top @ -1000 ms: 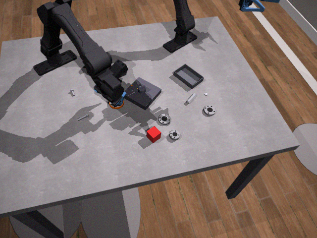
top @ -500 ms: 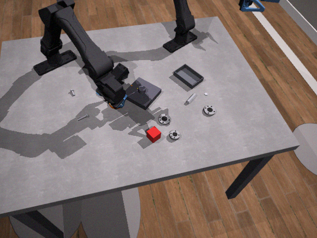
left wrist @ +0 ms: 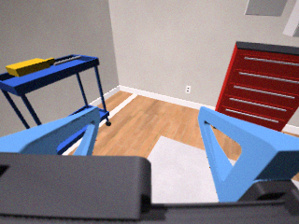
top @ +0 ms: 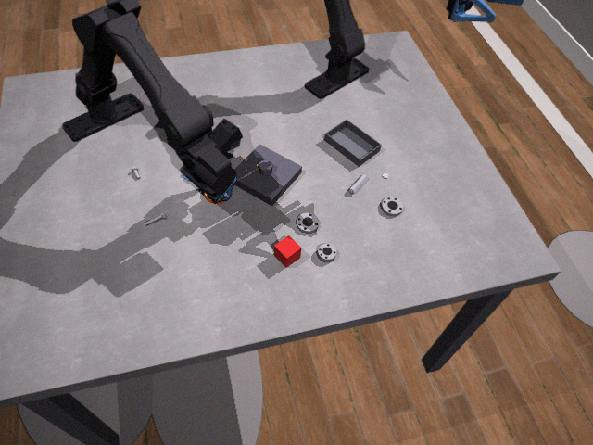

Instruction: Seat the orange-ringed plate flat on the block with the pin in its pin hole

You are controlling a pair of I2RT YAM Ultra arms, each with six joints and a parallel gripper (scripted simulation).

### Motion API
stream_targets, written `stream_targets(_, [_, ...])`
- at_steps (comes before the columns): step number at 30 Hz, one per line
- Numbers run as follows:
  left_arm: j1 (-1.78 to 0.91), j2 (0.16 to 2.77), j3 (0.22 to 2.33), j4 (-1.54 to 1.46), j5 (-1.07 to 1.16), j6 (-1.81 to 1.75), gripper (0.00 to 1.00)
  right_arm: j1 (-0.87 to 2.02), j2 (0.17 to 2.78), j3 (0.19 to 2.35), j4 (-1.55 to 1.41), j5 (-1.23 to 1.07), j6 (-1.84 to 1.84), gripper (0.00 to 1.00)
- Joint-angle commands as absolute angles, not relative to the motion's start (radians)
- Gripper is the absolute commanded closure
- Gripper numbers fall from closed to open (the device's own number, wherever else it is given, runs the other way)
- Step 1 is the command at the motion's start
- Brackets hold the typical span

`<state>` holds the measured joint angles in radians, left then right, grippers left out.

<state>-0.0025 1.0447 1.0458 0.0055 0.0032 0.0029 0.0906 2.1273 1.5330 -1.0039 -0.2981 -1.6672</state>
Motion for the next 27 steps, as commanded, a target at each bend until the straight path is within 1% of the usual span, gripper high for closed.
stream_targets(1, [-0.009,1.038,1.085,0.004,0.008,0.01,0.0,0.084,2.102,1.561,-1.011,-0.316,-1.663,1.0])
stream_targets(27, [-0.009,1.038,1.085,0.004,0.008,0.01,0.0,0.085,2.051,1.63,-1.122,-0.316,-1.668,1.0])
